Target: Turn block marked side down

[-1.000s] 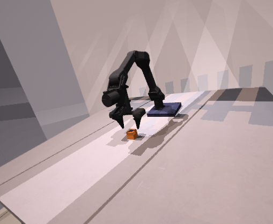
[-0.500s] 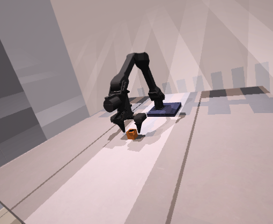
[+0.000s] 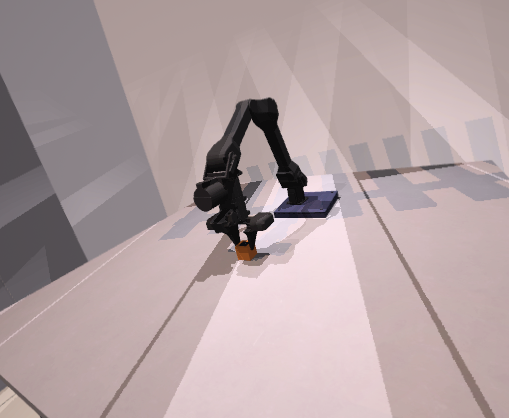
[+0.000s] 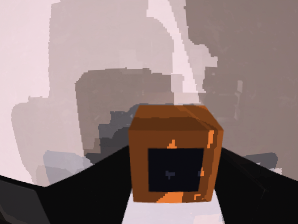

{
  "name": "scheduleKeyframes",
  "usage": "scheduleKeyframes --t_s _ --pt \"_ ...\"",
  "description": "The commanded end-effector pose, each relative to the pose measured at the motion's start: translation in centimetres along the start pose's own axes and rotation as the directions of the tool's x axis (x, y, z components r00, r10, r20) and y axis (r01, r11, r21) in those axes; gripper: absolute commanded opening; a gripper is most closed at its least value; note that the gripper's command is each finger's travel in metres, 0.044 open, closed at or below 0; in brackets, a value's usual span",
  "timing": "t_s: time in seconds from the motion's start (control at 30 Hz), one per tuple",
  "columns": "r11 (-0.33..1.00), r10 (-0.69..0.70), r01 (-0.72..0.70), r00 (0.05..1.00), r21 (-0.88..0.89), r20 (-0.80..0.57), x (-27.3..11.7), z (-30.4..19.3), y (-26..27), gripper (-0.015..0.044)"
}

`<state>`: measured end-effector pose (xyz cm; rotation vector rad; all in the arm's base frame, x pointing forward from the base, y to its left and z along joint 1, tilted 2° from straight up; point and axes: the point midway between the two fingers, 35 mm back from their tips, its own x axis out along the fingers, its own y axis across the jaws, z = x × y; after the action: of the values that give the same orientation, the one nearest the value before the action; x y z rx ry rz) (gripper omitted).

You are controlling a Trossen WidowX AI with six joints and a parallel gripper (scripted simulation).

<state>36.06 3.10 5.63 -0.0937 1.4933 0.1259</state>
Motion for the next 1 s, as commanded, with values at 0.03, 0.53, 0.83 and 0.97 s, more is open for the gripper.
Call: scheduleKeyframes --t_s 0.03,0.53,0.83,0.97 --pt "1.0 -0.004 0.004 1.0 -0.005 0.001 0.0 0.0 0.0 0.0138" --pt "1.0 -0.004 0.004 1.0 -0.005 0.001 -1.5 0.1 0.0 0.0" --pt "1.0 -0.004 0.004 1.0 -0.005 0.011 -2.9 0.0 0.0 0.0" --pt "1.0 -0.003 0.003 0.998 -0.004 0.07 -2.7 0.2 -0.1 0.0"
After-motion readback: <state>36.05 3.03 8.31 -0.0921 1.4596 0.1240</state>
